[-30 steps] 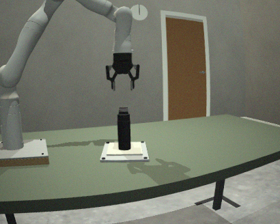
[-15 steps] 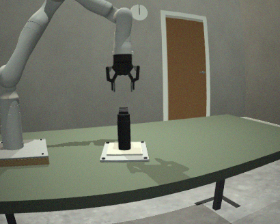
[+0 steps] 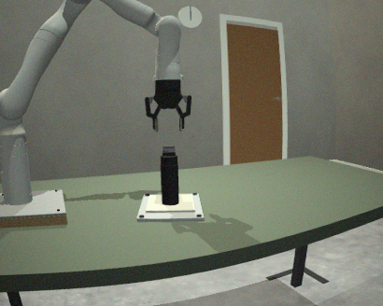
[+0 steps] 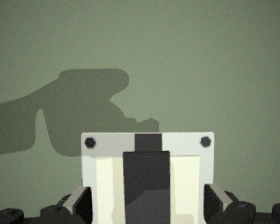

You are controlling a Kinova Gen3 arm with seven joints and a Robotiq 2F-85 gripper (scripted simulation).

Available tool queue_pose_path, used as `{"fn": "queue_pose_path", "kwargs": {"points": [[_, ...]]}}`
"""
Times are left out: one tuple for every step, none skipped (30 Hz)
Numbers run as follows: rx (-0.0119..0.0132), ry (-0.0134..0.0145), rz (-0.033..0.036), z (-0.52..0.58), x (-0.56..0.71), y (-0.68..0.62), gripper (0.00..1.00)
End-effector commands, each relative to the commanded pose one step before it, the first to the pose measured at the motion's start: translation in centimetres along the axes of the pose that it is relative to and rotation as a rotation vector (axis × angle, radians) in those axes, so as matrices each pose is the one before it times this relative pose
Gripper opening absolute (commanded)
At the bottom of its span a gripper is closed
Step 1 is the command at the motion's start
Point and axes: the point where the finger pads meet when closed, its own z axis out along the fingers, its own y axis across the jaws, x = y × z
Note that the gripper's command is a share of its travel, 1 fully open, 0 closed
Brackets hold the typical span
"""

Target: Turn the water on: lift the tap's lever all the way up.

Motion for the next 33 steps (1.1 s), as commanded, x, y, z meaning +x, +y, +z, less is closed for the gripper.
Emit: {"fn": "queue_pose_path", "kwargs": {"points": [[0.00331,-0.00250,0.00143,0.300,-0.102,-0.060,0.76],[0.00000,0.00000,0.00000,0.170,-0.001,0.001,0.76],[0.00000,0.00000,0.00000,0.171,0.000,0.002,0.76],[0.00000,0.00000,0.00000,0.170,-0.001,0.002,0.76],[0.00000,0.00000,0.00000,0.169,-0.001,0.002,0.76],[0.00000,0.00000,0.00000,0.167,-0.001,0.002,0.76],[0.00000,0.00000,0.00000,0.164,-0.001,0.001,0.76],[0.00000,0.00000,0.00000,0.161,-0.001,0.002,0.76],[0.00000,0.00000,0.00000,0.157,-0.001,0.002,0.76],[0.00000,0.00000,0.00000,0.152,-0.001,0.001,0.76],[0.00000,0.00000,0.00000,0.146,-0.001,0.002,0.76],[0.00000,0.00000,0.00000,0.140,0.000,0.002,0.76],[0.00000,0.00000,0.00000,0.133,-0.001,0.001,0.76],[0.00000,0.00000,0.00000,0.126,-0.001,0.001,0.76],[0.00000,0.00000,0.00000,0.119,0.000,0.002,0.76],[0.00000,0.00000,0.00000,0.111,0.000,0.001,0.76],[0.00000,0.00000,0.00000,0.000,0.000,0.000,0.76],[0.00000,0.00000,0.00000,0.000,0.000,0.000,0.76],[0.00000,0.00000,0.00000,0.102,-0.001,0.001,0.76],[0.00000,0.00000,0.00000,0.093,-0.001,0.001,0.76],[0.00000,0.00000,0.00000,0.085,0.000,0.001,0.76],[0.00000,0.00000,0.00000,0.076,0.000,0.001,0.76],[0.00000,0.00000,0.00000,0.067,0.000,0.001,0.76],[0.00000,0.00000,0.00000,0.058,0.000,0.001,0.76],[0.00000,0.00000,0.00000,0.050,0.000,0.000,0.76],[0.00000,0.00000,0.00000,0.041,0.000,0.000,0.76],[0.00000,0.00000,0.00000,0.033,0.000,0.000,0.76],[0.00000,0.00000,0.00000,0.026,0.000,0.000,0.76],[0.00000,0.00000,0.00000,0.019,0.000,0.000,0.76],[0.00000,0.00000,0.00000,0.013,0.000,0.000,0.76],[0.00000,0.00000,0.00000,0.008,0.000,0.000,0.76],[0.00000,0.00000,0.00000,0.004,0.000,0.000,0.76],[0.00000,0.00000,0.00000,0.002,0.000,0.000,0.76]]}}
